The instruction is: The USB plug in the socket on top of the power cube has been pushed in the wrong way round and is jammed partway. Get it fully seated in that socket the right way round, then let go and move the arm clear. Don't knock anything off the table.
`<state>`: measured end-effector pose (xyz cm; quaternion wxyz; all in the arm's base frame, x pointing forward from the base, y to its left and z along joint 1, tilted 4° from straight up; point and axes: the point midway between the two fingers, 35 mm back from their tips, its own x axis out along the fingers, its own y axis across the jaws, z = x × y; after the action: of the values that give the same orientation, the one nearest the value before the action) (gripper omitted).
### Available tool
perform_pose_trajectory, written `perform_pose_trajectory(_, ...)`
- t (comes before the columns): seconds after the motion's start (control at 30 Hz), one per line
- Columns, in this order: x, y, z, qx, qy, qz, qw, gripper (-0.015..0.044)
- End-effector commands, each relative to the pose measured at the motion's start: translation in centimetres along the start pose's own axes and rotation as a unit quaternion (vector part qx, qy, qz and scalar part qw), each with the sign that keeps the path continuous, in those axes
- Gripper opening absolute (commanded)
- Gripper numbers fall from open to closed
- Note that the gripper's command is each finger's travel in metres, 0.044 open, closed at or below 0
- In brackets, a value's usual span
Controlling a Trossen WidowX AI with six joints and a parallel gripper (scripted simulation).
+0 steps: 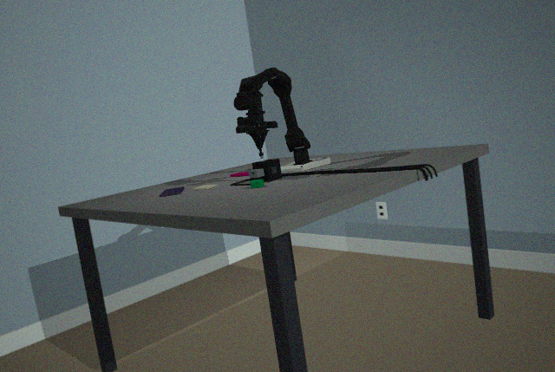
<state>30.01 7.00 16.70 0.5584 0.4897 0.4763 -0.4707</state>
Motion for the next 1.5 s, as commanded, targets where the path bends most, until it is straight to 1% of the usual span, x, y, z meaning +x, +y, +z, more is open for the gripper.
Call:
perform_pose_trajectory(0.0,0.11,-0.02,0.10,-0.003,-0.003,0.000,1.000,0.0000)
perform_pose_trajectory(1.47,0.64,-0.03,0.14,-0.005,-0.005,0.000,1.000,0.0000)
